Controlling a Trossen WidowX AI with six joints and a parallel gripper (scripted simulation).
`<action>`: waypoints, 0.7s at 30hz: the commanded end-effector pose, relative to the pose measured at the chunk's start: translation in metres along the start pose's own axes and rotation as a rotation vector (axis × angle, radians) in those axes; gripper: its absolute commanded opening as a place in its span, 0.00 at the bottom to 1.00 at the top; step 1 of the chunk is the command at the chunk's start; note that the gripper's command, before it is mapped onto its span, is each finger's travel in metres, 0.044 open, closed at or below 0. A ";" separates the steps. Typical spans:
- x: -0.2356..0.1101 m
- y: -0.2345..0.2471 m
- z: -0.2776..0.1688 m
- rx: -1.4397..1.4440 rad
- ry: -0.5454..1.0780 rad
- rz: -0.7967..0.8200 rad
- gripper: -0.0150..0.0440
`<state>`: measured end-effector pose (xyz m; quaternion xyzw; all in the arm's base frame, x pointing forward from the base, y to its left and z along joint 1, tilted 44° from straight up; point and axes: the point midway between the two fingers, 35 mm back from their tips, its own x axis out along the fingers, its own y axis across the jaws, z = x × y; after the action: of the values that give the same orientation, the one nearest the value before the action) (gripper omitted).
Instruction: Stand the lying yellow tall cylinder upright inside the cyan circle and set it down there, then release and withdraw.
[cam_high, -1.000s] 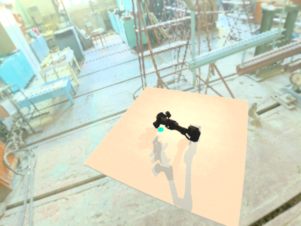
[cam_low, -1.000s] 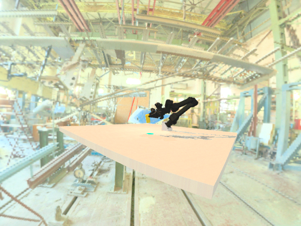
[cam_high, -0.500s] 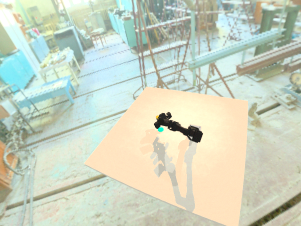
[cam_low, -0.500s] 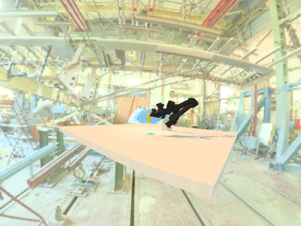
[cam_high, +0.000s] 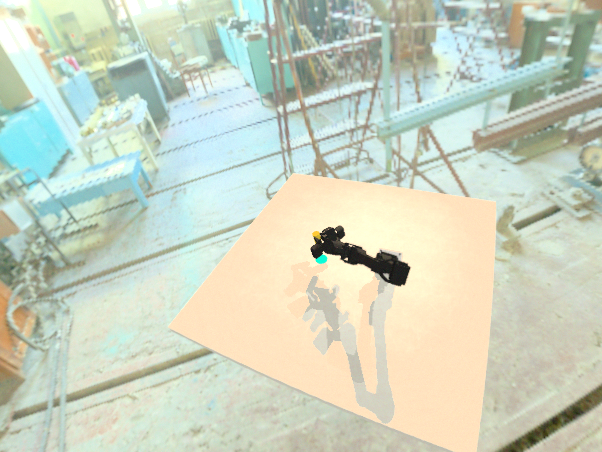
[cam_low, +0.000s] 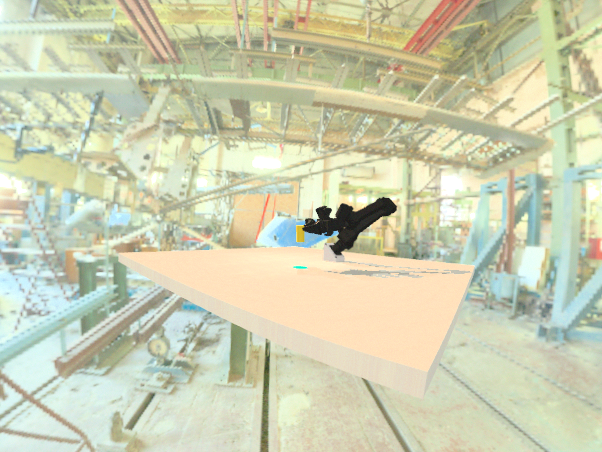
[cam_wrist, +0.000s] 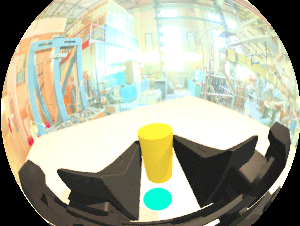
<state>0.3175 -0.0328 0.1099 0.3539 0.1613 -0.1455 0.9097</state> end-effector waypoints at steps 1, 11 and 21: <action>-0.004 -0.001 0.001 0.019 -0.028 0.008 0.43; -0.009 0.000 0.002 0.043 -0.061 0.027 0.43; -0.009 0.000 0.002 0.043 -0.061 0.027 0.43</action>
<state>0.3099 -0.0323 0.1143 0.3698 0.1280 -0.1445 0.9088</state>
